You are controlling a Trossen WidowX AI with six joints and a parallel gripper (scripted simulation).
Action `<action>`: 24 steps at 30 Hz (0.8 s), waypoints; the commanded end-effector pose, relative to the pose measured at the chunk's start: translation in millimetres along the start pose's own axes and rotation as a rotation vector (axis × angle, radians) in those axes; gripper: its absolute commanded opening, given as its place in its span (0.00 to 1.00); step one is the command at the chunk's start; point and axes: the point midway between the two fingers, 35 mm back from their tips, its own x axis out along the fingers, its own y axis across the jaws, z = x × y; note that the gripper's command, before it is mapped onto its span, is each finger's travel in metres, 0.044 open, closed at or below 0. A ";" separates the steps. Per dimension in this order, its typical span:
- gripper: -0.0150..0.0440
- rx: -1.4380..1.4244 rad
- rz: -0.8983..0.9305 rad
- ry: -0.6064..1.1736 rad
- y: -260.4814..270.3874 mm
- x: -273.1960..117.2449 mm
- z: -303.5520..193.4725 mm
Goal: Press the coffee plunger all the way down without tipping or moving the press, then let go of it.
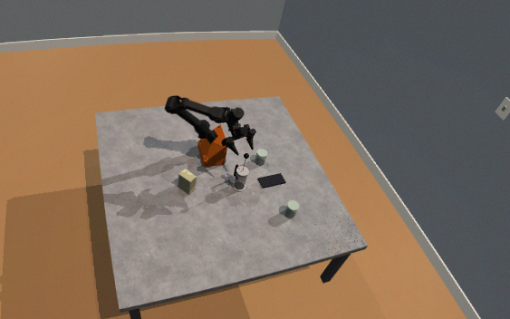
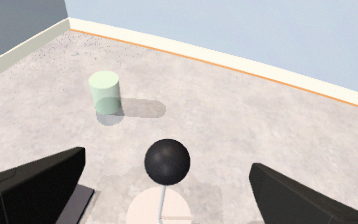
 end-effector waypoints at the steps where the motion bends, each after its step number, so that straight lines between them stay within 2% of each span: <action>1: 1.00 -0.012 0.002 0.008 1.7 7.9 -3.7; 12: 1.00 -0.012 -0.001 0.005 0.4 23.1 -4.4; 24: 0.47 -0.012 -0.001 0.005 0.4 23.1 -4.4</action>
